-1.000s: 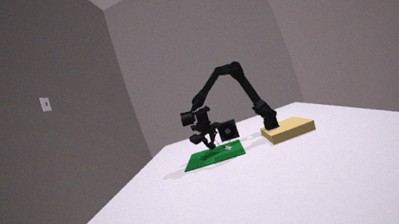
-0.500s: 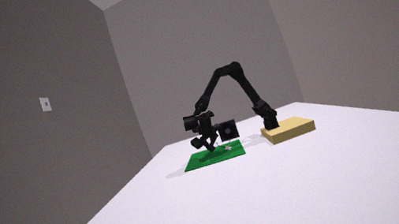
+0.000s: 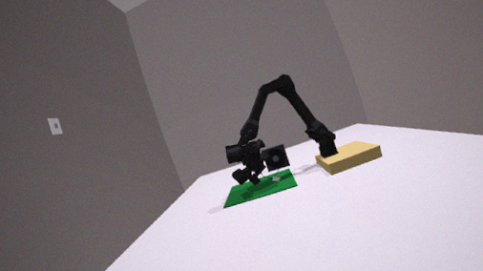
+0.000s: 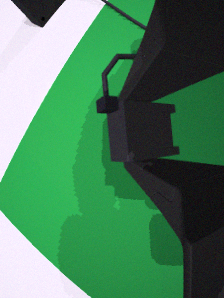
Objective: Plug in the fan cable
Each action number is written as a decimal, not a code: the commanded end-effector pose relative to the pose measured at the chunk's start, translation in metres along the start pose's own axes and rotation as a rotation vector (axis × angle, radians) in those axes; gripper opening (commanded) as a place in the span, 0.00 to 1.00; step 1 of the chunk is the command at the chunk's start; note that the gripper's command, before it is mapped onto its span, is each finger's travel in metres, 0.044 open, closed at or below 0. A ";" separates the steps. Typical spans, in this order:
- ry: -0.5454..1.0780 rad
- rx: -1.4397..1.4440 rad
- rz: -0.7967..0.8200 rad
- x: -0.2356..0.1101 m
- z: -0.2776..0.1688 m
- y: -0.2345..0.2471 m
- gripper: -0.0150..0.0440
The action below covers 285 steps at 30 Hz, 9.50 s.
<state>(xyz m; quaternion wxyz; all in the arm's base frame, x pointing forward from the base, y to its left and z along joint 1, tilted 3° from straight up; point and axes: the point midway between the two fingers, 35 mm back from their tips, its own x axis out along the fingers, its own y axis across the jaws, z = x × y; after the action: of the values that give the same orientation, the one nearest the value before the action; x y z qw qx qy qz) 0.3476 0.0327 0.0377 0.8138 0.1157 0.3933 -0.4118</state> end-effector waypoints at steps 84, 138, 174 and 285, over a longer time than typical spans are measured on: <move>-0.686 0.118 0.069 -0.041 -0.016 -0.015 0.25; -0.686 0.115 0.067 -0.008 -0.037 -0.011 0.25; -0.688 0.124 0.070 0.001 -0.044 -0.008 0.25; -0.641 0.116 0.078 -0.075 -0.082 -0.013 0.60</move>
<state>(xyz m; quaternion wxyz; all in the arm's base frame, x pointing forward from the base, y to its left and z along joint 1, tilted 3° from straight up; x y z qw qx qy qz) 0.2683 0.1064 0.0361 0.9042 0.0394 0.0916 -0.4154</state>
